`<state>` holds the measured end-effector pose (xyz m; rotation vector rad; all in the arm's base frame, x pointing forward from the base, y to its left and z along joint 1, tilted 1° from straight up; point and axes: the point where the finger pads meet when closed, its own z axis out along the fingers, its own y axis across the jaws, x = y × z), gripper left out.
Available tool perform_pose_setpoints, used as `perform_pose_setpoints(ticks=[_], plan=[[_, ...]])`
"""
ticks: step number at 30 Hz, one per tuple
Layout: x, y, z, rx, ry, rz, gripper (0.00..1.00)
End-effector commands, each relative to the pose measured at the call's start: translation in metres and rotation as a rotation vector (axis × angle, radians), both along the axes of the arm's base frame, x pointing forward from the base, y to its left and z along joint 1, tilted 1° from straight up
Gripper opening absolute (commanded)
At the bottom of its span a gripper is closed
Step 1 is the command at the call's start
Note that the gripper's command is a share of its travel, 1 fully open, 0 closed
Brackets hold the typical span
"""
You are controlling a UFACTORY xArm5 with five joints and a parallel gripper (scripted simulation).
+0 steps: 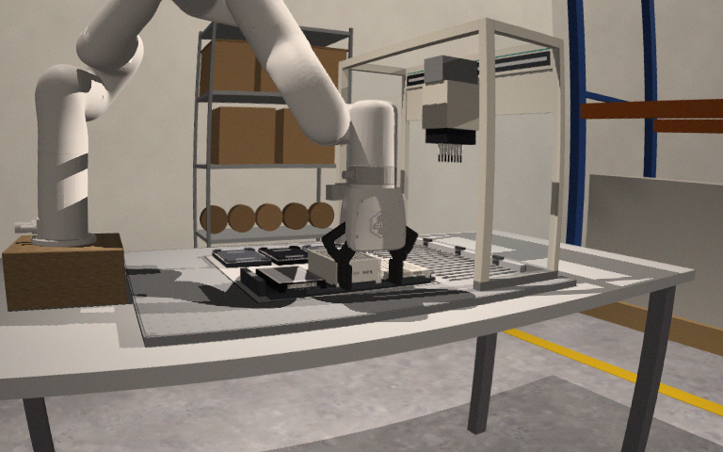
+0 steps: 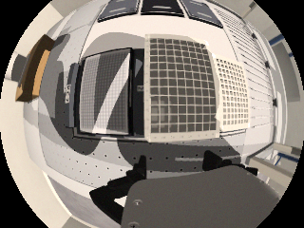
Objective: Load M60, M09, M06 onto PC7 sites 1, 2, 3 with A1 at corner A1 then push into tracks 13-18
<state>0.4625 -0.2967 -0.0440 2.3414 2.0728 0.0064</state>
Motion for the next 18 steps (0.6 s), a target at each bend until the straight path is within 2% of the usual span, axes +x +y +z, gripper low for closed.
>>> perform_pose_setpoints(ticks=[1, 18], plan=[[0.001, -0.001, 0.007, 0.013, -0.011, 0.0, 1.0], [0.0, -0.001, 0.032, 0.013, -0.012, 0.0, 1.0]])
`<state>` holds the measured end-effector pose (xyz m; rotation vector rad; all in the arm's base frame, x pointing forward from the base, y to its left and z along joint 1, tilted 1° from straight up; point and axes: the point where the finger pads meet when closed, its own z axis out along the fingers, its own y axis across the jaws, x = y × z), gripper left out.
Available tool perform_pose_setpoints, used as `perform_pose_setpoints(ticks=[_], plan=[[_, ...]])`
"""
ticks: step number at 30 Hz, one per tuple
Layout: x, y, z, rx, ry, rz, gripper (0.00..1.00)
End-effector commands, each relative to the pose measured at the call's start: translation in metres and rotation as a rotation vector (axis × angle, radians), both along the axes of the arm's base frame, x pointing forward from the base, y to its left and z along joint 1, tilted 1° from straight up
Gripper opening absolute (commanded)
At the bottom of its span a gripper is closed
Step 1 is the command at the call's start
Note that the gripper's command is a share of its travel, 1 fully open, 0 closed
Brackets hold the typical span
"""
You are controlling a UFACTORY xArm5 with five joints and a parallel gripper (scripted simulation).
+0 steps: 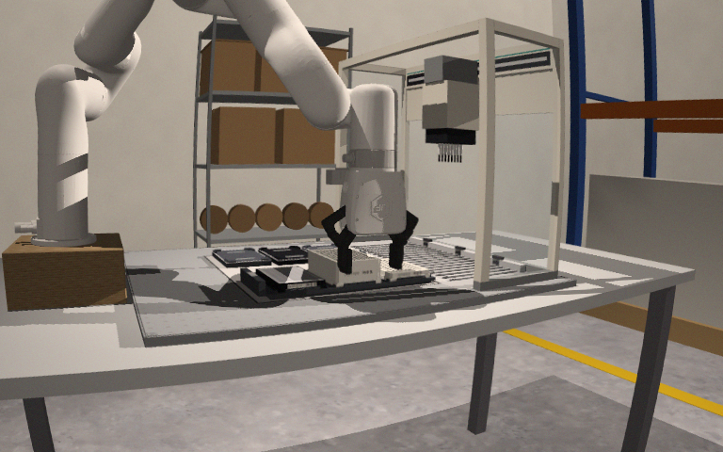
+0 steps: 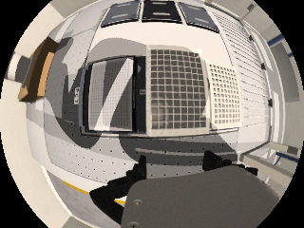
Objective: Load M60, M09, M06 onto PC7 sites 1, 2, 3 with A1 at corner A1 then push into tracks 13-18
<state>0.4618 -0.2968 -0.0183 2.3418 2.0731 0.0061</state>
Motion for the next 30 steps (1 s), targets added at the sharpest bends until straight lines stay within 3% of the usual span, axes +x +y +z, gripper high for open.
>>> perform_pose_setpoints(ticks=[1, 30], plan=[[0.001, -0.001, 0.008, 0.012, -0.012, 0.0, 1.0], [0.0, -0.001, 0.053, 0.012, -0.012, 0.0, 1.0]])
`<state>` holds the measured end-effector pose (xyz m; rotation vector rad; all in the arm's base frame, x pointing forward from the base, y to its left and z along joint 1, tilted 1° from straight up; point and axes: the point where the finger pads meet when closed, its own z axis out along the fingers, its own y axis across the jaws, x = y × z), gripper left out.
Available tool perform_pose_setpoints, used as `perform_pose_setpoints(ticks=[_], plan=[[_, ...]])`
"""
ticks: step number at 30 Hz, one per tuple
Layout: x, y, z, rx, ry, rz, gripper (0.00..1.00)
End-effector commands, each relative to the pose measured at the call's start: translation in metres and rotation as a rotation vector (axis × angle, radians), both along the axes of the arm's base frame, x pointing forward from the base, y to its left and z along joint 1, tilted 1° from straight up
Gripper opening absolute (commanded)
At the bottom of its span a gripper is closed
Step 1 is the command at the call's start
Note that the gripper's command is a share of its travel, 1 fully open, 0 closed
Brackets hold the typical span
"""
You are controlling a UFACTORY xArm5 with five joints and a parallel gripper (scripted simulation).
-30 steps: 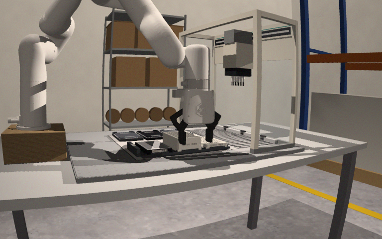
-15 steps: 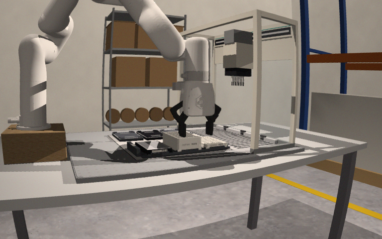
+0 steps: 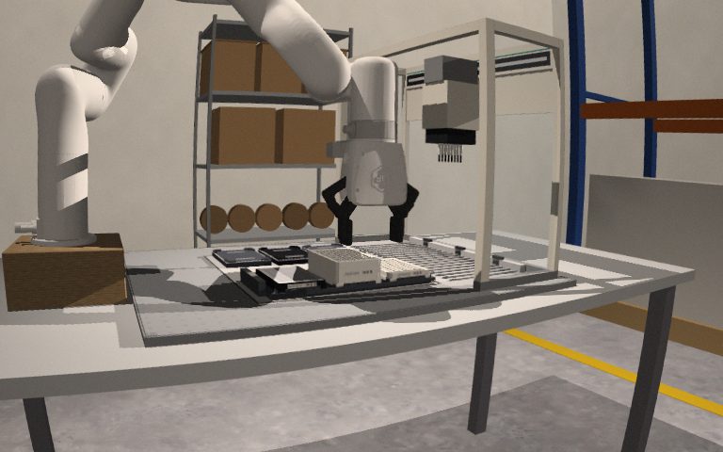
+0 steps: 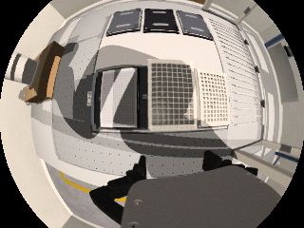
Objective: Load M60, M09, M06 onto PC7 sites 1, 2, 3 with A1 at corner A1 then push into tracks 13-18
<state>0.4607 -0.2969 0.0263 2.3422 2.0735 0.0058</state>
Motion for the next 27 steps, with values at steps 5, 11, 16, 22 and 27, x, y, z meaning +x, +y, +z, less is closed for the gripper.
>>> perform_pose_setpoints(ticks=[5, 11, 16, 22, 27], plan=[[0.001, -0.001, 0.013, 0.012, -0.013, 0.0, 1.0], [0.001, -0.001, 0.023, 0.012, -0.013, 0.0, 1.0], [0.0, -0.001, 0.032, 0.012, -0.013, 0.0, 1.0], [0.0, -0.001, 0.033, 0.012, -0.013, 0.0, 1.0], [0.0, -0.001, 0.033, 0.012, -0.013, 0.0, 1.0]])
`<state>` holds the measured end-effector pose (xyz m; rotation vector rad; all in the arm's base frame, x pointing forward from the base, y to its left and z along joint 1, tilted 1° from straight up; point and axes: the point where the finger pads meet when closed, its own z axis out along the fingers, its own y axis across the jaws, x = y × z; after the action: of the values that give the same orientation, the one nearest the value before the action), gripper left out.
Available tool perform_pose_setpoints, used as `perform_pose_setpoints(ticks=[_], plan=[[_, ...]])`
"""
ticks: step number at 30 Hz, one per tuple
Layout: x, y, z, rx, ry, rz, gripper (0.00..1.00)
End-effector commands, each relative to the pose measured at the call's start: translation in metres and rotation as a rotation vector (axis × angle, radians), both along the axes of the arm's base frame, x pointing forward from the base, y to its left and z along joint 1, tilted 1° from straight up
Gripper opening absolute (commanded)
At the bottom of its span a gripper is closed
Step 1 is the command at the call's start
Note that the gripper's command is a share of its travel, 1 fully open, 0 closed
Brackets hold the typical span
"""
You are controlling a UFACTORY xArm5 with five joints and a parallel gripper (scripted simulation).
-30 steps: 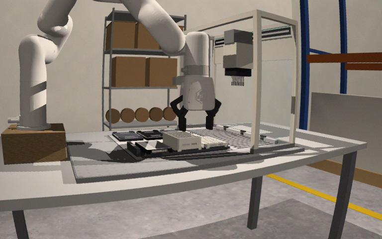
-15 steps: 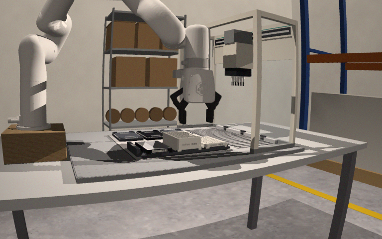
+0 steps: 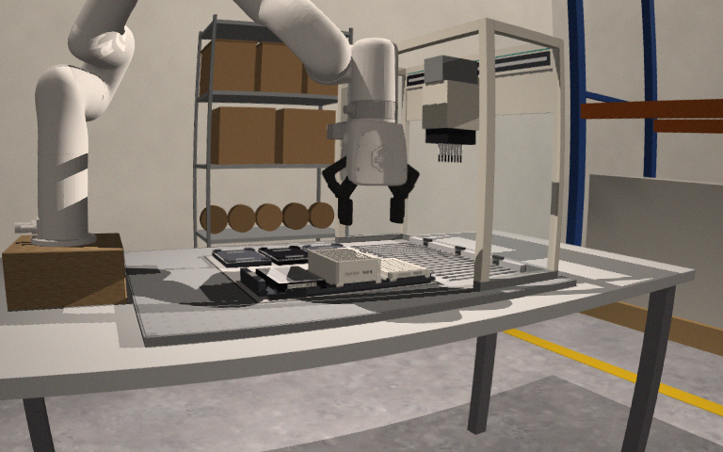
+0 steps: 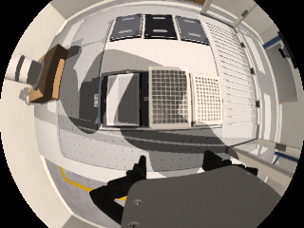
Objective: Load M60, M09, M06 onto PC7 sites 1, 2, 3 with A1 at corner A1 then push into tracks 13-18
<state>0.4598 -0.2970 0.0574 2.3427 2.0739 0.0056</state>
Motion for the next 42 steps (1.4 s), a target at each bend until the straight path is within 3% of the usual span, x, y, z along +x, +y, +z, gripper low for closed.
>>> perform_pose_setpoints(ticks=[1, 42], plan=[[-0.003, 0.002, 0.002, 0.012, -0.013, -0.033, 0.81], [-0.15, 0.106, -0.001, 0.032, -0.012, -1.233, 0.81]])
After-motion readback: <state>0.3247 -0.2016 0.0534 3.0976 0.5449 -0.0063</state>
